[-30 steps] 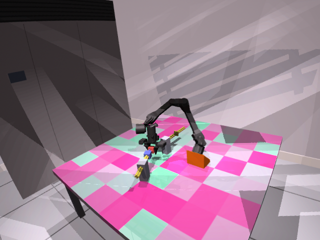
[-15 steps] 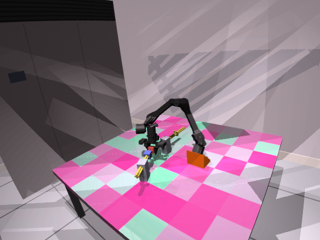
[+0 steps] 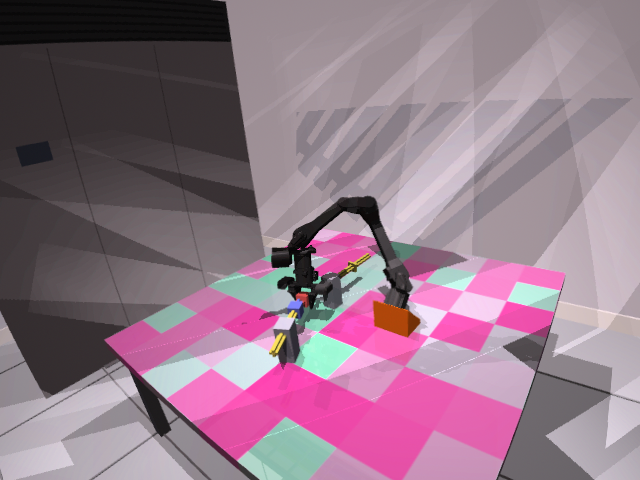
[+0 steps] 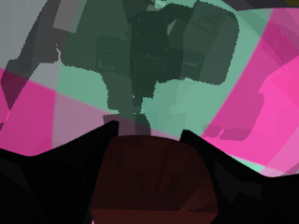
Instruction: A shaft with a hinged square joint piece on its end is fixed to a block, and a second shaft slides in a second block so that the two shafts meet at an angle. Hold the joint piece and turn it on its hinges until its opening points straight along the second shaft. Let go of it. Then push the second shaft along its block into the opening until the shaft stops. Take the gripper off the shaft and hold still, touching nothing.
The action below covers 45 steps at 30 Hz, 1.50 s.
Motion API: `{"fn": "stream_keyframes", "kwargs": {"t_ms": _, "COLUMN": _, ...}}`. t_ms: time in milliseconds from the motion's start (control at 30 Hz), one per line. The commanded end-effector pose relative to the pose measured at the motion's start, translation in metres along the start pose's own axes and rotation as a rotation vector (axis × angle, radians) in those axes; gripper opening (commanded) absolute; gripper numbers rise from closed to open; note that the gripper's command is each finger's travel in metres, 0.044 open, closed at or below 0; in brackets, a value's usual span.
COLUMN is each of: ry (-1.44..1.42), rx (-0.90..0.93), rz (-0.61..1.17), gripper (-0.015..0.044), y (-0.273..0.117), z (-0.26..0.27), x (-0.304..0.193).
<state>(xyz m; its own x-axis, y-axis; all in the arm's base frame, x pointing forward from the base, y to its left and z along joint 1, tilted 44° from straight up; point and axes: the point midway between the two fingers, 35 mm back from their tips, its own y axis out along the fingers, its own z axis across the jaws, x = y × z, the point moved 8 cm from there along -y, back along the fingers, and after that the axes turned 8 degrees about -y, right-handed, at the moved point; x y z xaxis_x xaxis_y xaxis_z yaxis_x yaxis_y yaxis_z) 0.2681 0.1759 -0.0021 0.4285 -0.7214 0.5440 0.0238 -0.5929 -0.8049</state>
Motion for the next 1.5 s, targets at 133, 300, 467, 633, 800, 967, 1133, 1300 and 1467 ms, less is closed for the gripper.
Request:
{"fn": "stream_keyframes", "kwargs": {"t_ms": 133, "ry": -0.003, "rx": -0.002, "rz": -0.004, "gripper": 0.0182, "y": 0.0015, "z": 0.0001, "x": -0.0001}}
{"fn": "stream_keyframes", "kwargs": {"t_ms": 300, "ry": -0.003, "rx": -0.002, "rz": -0.004, "gripper": 0.0182, "y": 0.0015, "z": 0.0001, "x": -0.0001}}
{"fn": "stream_keyframes", "kwargs": {"t_ms": 467, "ry": -0.003, "rx": -0.002, "rz": -0.004, "gripper": 0.0182, "y": 0.0015, "z": 0.0001, "x": -0.0001}}
{"fn": "stream_keyframes", "kwargs": {"t_ms": 633, "ry": 0.0, "rx": 0.0, "rz": 0.0, "gripper": 0.0147, "y": 0.0, "z": 0.0, "x": 0.0}}
{"fn": "stream_keyframes", "kwargs": {"t_ms": 800, "ry": 0.0, "rx": 0.0, "rz": 0.0, "gripper": 0.0068, "y": 0.0, "z": 0.0, "x": 0.0}}
{"fn": "stream_keyframes", "kwargs": {"t_ms": 967, "ry": 0.0, "rx": 0.0, "rz": 0.0, "gripper": 0.0, "y": 0.0, "z": 0.0, "x": 0.0}}
{"fn": "stream_keyframes", "kwargs": {"t_ms": 1133, "ry": 0.025, "rx": 0.0, "rz": -0.011, "gripper": 0.0, "y": -0.0005, "z": -0.0012, "x": -0.0011}}
{"fn": "stream_keyframes", "kwargs": {"t_ms": 1300, "ry": 0.114, "rx": 0.003, "rz": -0.049, "gripper": 0.0, "y": -0.0025, "z": -0.0054, "x": -0.0052}}
{"fn": "stream_keyframes", "kwargs": {"t_ms": 1467, "ry": 0.188, "rx": 0.004, "rz": -0.08, "gripper": 0.0, "y": -0.0043, "z": -0.0083, "x": -0.0086}}
